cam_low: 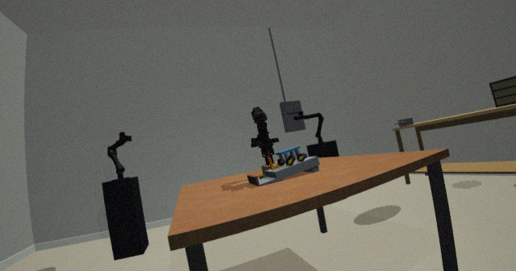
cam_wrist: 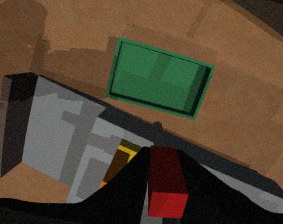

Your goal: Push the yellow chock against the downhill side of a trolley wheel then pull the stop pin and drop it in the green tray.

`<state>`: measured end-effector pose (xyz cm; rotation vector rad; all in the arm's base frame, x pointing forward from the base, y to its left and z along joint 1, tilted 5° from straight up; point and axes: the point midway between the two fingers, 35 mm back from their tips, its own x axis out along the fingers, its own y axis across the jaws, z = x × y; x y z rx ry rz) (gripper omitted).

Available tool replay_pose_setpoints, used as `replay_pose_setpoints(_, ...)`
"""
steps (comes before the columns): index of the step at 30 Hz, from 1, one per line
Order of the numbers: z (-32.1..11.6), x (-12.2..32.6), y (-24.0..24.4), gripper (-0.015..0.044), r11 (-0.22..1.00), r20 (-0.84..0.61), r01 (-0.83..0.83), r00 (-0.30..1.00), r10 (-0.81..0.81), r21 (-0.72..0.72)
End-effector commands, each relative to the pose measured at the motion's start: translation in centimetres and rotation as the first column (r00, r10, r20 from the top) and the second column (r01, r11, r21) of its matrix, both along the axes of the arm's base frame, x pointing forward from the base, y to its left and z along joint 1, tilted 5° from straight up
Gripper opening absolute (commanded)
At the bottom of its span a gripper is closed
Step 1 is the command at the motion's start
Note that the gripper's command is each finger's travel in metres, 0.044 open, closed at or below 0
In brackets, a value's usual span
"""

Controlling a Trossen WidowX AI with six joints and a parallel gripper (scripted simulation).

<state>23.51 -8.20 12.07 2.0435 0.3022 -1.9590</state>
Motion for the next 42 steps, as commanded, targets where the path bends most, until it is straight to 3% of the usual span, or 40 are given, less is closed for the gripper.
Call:
replay_pose_setpoints(1, 0.0, 0.0, 0.0, 0.0000, 0.995, 0.009, 0.102, 0.995, -0.102, -0.019)
replay_pose_setpoints(5, 0.0, 0.0, 0.1, 0.0000, 0.984, 0.018, 0.175, 0.984, -0.175, -0.028)
replay_pose_setpoints(25, -2.2, -2.7, -0.2, 0.0000, 0.984, 0.012, 0.175, 0.985, -0.175, -0.025)
replay_pose_setpoints(32, -4.1, -2.6, 0.2, 0.0000, 0.980, -0.040, 0.170, 0.985, -0.166, 0.108)
replay_pose_setpoints(42, -7.5, -2.7, 1.4, 0.0000, 0.976, -0.048, 0.170, 0.985, -0.165, 0.133)
